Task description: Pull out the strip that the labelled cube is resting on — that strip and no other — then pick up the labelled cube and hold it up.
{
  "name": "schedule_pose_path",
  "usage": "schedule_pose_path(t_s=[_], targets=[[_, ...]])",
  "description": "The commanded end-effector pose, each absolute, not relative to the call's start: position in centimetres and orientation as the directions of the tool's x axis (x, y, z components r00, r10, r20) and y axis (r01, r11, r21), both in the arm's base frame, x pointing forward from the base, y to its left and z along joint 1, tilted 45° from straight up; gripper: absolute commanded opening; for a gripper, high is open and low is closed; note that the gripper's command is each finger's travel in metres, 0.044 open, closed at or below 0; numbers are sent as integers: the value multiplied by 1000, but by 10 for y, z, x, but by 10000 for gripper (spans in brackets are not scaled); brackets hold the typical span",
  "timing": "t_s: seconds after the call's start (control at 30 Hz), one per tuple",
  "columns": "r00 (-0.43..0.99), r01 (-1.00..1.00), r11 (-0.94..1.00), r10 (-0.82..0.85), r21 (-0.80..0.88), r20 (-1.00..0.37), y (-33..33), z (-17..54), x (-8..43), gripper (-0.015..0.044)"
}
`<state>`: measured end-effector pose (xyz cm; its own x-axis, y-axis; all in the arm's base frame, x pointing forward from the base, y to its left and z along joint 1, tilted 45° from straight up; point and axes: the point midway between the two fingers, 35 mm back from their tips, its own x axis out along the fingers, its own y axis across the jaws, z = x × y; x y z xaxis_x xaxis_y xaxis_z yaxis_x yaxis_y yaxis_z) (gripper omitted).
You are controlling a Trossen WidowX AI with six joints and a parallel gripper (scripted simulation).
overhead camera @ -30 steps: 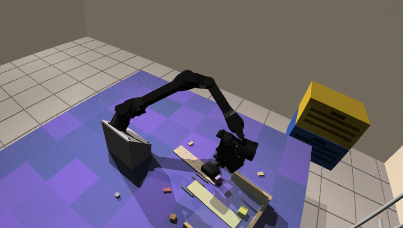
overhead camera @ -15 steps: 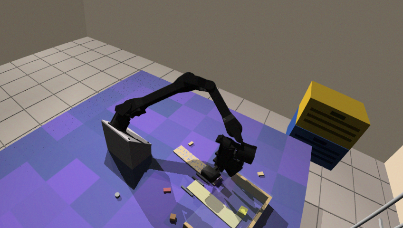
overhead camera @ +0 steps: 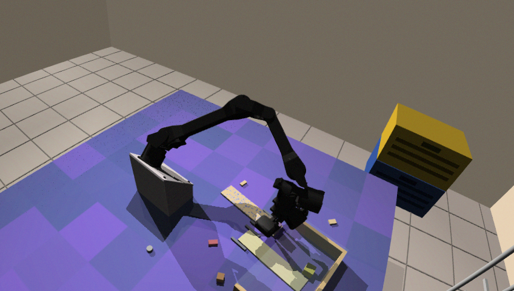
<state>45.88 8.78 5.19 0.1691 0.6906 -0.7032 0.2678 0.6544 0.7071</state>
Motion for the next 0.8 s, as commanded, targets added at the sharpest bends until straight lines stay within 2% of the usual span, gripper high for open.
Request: schedule_pose_path(t_s=[0.0, 0.03, 0.17, 0.43, 0.57, 0.77], targets=[[168, 276, 655, 688, 703, -706, 89, 48, 459, 250], [168, 276, 655, 688, 703, -706, 89, 48, 459, 250], [168, 269, 654, 691, 707, -703, 89, 50, 459, 145], [168, 269, 654, 691, 707, -703, 89, 50, 459, 92], [167, 269, 654, 691, 706, -704, 87, 51, 456, 0], [167, 273, 656, 688, 704, -706, 75, 56, 435, 0]])
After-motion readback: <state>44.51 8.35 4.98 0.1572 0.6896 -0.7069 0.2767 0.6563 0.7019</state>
